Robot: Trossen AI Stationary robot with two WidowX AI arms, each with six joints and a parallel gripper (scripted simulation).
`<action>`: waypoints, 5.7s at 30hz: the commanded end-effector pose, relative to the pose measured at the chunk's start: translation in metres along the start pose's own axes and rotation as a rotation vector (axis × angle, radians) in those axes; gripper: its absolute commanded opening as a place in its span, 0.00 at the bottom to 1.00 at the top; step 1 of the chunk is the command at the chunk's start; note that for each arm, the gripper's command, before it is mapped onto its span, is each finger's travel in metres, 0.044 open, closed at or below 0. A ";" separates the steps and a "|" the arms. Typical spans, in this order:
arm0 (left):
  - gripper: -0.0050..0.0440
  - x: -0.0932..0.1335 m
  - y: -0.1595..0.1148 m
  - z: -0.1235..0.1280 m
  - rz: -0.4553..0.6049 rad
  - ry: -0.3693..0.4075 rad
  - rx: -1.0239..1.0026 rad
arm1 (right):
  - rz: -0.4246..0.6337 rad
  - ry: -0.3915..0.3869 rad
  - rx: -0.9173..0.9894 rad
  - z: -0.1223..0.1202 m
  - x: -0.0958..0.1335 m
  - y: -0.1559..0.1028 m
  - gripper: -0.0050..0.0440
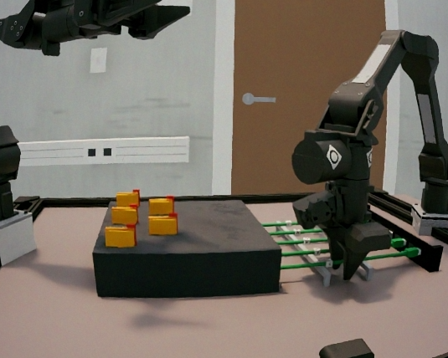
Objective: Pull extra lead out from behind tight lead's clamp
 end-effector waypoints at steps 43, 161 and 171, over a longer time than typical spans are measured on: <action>1.00 0.001 0.005 0.000 -0.014 0.000 0.000 | -0.022 0.011 0.000 0.002 0.008 0.003 0.00; 1.00 0.001 0.006 0.000 -0.014 0.000 0.000 | -0.007 0.006 -0.006 -0.052 0.052 -0.001 0.53; 1.00 0.001 0.006 0.000 -0.014 0.000 0.000 | -0.007 0.006 -0.006 -0.052 0.052 -0.001 0.53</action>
Point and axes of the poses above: on each arm, the point midway between the two fingers, 35 mm back from their tips, its own x axis back along the fingers, its own z axis across the jaws, y = z × x, the point moved 3 cm from there along x, back along the fingers, and after that the axes turned 1 degree about x, right-handed, at the moved point
